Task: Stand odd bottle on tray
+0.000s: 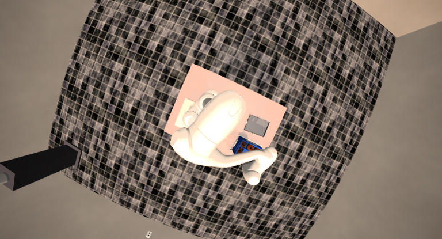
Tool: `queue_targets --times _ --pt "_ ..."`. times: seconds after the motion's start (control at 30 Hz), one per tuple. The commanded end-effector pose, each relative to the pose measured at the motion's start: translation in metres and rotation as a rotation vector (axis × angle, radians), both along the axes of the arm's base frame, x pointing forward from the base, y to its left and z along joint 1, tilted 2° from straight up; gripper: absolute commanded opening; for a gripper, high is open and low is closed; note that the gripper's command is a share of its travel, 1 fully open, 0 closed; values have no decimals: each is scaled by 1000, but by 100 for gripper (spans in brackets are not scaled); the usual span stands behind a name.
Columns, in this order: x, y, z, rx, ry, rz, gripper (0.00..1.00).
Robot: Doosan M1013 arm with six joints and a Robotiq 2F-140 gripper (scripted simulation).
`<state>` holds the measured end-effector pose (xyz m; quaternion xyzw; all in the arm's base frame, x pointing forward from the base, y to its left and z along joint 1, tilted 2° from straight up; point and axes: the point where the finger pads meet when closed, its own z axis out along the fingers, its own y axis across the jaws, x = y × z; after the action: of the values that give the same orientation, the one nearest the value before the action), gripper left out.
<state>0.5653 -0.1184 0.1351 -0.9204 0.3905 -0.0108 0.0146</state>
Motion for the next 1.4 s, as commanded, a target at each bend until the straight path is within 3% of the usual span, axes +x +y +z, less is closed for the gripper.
queue_targets --times 0.0,1.37 --pt "0 0 -3 0 0 0 38" --pt "0 0 -12 0 0 0 38"
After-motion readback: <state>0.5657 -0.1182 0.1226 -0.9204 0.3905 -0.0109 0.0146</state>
